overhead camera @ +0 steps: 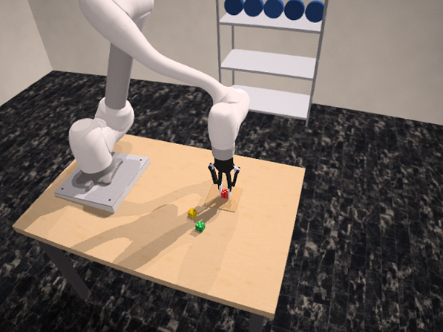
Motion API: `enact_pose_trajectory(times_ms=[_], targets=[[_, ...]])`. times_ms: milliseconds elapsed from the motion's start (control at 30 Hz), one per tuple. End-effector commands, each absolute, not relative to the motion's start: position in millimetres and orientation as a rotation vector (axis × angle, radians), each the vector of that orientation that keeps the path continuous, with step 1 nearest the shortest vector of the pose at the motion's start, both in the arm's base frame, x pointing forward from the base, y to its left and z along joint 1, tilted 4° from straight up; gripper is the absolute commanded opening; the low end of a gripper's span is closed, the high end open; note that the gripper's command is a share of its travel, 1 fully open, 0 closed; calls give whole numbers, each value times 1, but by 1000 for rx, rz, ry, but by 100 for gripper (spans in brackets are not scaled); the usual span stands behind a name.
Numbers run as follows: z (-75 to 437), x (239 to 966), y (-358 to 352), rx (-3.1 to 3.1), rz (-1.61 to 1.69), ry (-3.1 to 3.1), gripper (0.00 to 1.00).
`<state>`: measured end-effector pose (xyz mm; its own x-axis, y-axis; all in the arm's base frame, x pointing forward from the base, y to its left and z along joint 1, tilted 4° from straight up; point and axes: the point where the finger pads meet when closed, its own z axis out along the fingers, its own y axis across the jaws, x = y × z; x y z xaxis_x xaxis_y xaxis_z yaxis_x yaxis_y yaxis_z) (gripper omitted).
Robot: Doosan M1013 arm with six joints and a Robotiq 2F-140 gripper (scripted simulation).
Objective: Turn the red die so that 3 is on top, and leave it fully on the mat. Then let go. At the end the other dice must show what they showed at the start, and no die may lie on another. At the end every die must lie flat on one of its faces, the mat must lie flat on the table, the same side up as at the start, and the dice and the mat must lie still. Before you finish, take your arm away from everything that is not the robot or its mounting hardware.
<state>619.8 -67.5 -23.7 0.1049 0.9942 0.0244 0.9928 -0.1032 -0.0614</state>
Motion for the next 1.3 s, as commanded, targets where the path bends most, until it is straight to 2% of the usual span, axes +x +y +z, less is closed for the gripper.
enact_pose_trajectory(times_ms=[0, 1267], targets=[[-28, 616, -66, -2288, 42, -2054, 16], [-27, 612, -65, -2291, 42, -2051, 16]])
